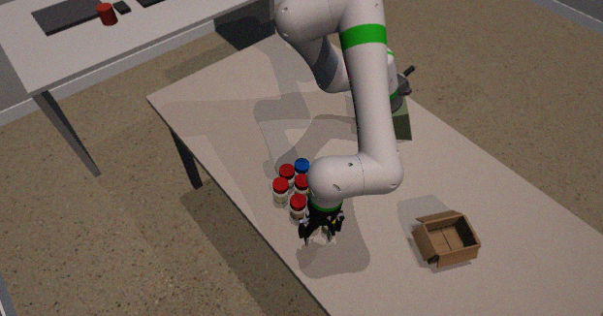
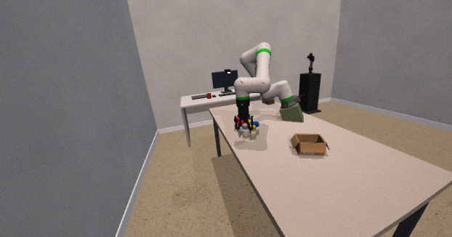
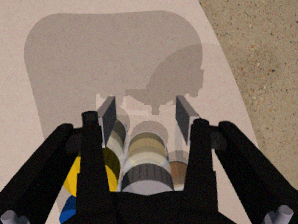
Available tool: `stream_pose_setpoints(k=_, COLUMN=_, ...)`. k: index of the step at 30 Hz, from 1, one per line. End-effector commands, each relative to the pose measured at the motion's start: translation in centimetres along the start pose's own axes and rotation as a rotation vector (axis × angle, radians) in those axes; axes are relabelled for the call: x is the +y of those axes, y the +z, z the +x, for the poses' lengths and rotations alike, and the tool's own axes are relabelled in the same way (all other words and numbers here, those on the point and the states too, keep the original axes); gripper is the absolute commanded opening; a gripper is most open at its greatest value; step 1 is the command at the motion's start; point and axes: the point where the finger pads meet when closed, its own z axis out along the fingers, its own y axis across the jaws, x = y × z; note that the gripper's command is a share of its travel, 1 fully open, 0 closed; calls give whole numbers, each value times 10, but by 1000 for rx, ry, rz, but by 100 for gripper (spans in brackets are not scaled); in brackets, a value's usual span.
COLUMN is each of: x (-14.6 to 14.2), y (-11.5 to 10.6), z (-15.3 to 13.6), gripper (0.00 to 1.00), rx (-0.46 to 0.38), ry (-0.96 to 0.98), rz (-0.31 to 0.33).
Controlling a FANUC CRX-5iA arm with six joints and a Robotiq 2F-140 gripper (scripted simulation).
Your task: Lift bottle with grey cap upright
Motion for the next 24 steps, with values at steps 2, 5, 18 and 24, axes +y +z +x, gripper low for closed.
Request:
stream_pose_setpoints(k=2, x=1, y=-1, z=1, gripper=51, rx=3, ry=0, rz=-2)
stream_pose_setpoints(k=5, x=1, y=-1, z=1, gripper=51, rx=3, ry=0, rz=-2)
stream_pose_setpoints(k=18, x=1, y=17, z=1, gripper=51, rx=3, ry=0, rz=-2)
stream_pose_setpoints(k=24, x=1, y=17, z=-2, gripper=51, rx=3, ry=0, rz=-2)
